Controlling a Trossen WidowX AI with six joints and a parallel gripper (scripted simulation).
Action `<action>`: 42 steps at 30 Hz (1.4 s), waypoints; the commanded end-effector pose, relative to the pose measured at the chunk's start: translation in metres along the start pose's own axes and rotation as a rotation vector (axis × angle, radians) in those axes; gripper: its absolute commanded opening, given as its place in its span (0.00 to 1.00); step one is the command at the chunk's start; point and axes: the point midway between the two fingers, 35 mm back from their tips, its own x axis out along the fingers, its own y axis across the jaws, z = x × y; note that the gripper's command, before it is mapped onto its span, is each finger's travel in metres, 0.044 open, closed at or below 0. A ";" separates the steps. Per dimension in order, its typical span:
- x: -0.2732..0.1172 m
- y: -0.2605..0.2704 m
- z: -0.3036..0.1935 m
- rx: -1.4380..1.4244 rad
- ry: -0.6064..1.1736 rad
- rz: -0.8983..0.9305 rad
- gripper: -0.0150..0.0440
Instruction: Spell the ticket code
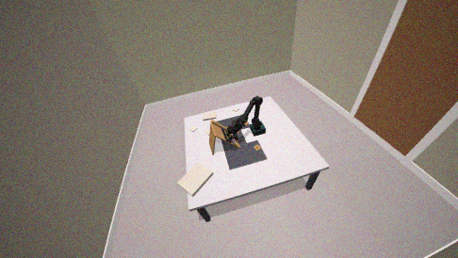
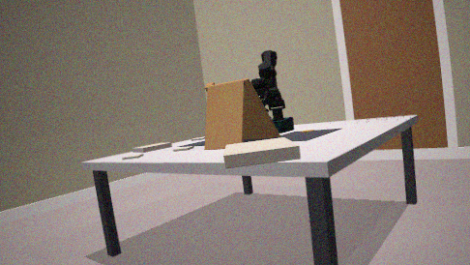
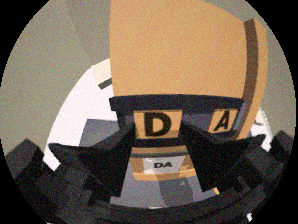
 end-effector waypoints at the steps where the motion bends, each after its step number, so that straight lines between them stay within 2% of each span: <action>1: -0.001 -0.002 0.000 -0.002 -0.002 0.003 0.25; 42: 0.000 -0.025 0.000 -0.005 -0.002 0.002 0.25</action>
